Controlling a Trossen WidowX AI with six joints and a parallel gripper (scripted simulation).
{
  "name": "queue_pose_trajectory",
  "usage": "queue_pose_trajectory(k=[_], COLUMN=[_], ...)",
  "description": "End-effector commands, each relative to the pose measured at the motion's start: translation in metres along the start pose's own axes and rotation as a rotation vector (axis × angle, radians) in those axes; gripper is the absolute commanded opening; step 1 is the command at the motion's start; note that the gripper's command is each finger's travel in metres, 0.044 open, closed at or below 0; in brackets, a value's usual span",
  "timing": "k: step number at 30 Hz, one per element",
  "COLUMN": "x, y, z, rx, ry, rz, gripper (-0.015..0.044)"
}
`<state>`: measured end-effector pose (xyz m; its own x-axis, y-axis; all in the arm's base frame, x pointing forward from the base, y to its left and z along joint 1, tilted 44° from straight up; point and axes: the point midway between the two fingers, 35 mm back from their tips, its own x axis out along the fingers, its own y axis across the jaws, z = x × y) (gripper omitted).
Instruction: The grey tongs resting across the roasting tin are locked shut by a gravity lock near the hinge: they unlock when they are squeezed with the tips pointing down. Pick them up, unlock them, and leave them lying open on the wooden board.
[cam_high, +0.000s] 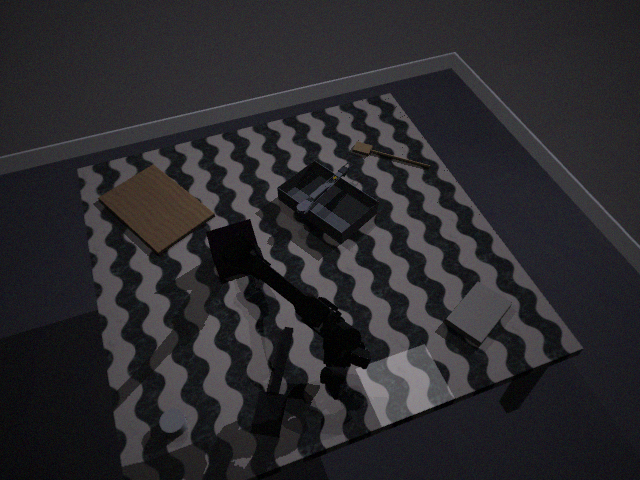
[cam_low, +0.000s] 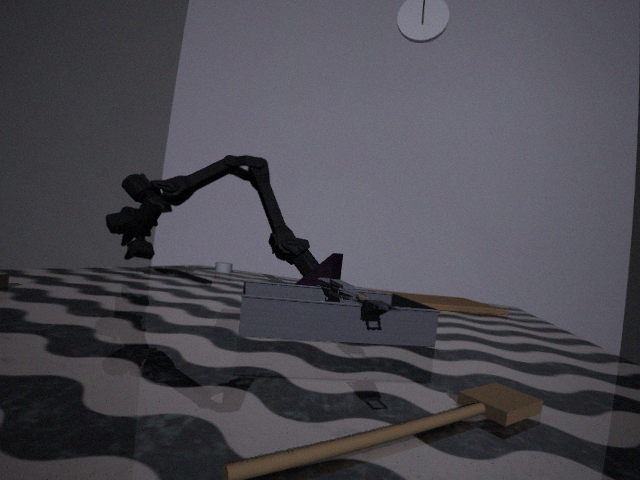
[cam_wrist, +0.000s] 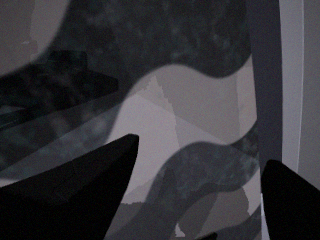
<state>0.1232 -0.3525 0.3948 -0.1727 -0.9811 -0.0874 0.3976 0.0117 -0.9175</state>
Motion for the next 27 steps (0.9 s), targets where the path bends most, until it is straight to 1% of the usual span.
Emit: queue_pose_trajectory(k=[1,6,11,19,23,27], x=[-0.006,-0.027,-0.062,-0.135,-0.181,-0.222], y=[0.048,0.102,0.159,0.249,0.287,0.323], z=[0.046,0.092,0.132,0.173,0.183,0.186], rx=[-0.020,-0.049,-0.093,-0.188,-0.260,-0.310], ry=[-0.097,-0.188,-0.266,-0.346,-0.387,-0.387], rz=[0.146,0.310,0.473,0.720,0.829,0.932], gripper=[0.0260,0.0260,0.0260,0.0260,0.0260,0.0260])
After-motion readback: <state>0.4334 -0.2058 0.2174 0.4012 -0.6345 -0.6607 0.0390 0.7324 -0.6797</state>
